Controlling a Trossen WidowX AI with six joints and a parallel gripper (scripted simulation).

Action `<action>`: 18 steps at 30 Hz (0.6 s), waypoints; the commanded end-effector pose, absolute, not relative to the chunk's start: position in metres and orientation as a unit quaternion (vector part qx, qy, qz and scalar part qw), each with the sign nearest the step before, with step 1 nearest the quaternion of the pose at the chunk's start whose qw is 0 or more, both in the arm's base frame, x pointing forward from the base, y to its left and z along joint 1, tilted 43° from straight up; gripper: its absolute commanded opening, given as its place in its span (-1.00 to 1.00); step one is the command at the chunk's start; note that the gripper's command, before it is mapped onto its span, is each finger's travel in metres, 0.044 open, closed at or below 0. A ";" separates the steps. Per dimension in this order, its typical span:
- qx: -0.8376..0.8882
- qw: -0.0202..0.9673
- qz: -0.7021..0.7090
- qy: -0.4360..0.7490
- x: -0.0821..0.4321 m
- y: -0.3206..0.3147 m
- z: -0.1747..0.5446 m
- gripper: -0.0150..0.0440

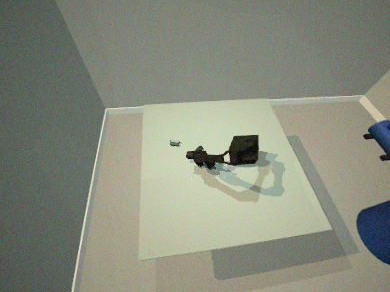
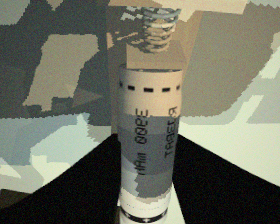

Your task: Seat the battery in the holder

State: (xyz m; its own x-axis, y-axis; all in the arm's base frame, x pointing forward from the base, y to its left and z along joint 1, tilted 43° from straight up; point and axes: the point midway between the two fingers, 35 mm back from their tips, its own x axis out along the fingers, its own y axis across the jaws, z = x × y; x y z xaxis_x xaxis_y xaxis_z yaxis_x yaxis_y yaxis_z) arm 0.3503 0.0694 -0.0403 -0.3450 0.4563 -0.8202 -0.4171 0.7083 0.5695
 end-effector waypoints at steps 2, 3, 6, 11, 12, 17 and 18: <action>0.010 0.569 0.382 0.728 0.353 0.070 -0.041 -0.23; 0.010 0.569 0.382 0.728 0.354 0.070 -0.041 -0.23; 0.010 0.569 0.382 0.728 0.355 0.071 -0.041 -0.23; 0.010 0.569 0.383 0.728 0.358 0.072 -0.040 -0.23; 0.010 0.569 0.383 0.728 0.359 0.072 -0.040 -0.23; 0.010 0.569 0.383 0.728 0.361 0.073 -0.039 -0.23; 0.010 0.568 0.383 0.728 0.362 0.073 -0.039 -0.23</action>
